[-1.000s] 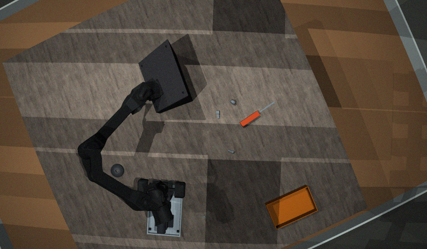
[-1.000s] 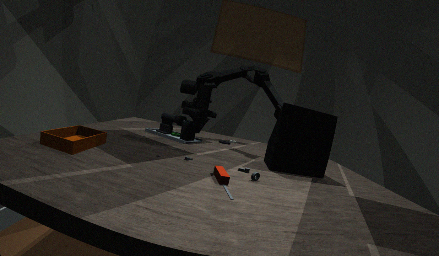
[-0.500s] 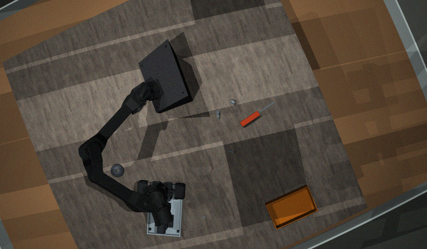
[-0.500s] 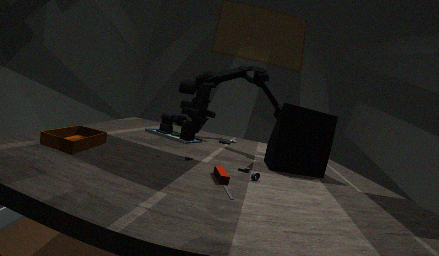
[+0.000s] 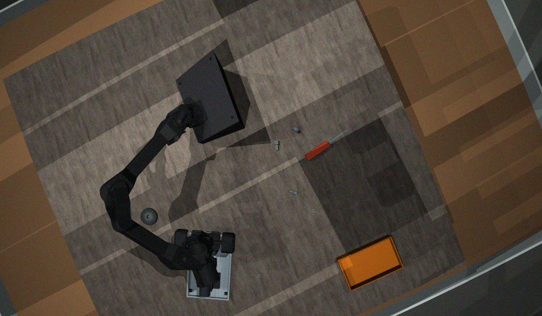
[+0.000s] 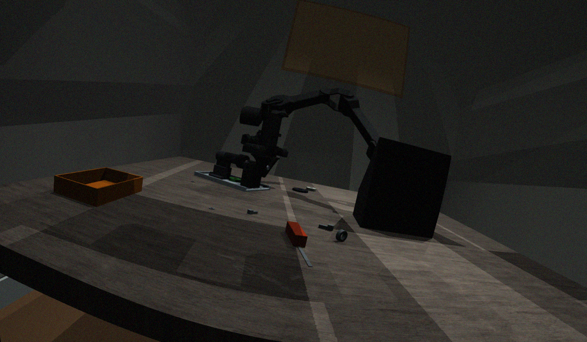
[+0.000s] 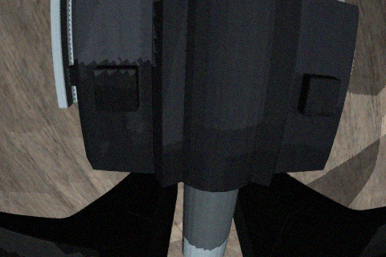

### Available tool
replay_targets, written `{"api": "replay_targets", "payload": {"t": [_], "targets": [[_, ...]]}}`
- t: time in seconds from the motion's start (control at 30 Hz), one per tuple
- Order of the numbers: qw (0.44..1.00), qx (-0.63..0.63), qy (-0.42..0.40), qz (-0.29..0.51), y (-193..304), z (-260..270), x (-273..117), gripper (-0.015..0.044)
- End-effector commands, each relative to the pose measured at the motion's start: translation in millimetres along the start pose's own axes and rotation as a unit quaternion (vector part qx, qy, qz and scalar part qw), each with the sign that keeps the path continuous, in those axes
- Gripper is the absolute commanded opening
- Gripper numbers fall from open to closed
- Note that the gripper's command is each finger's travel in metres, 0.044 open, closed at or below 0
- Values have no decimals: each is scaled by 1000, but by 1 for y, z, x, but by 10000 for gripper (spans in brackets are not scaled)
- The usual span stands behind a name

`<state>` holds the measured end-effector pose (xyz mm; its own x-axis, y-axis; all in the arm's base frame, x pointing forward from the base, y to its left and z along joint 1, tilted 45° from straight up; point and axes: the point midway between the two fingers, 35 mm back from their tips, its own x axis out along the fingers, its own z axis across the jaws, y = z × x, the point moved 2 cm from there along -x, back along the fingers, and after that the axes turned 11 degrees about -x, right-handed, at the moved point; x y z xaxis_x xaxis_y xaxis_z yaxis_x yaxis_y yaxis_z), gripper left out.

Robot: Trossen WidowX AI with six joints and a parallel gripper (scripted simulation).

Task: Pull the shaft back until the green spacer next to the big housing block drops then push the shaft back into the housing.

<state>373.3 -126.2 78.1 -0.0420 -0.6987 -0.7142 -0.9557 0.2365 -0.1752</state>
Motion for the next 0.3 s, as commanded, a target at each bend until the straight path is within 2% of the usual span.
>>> {"api": "replay_targets", "payload": {"t": [0.0,0.17,0.27], "targets": [[1000,0,0,0,0,0,0,184],[1000,0,0,0,0,0,0,315],[1000,0,0,-1,-1,1,-16,394]]}}
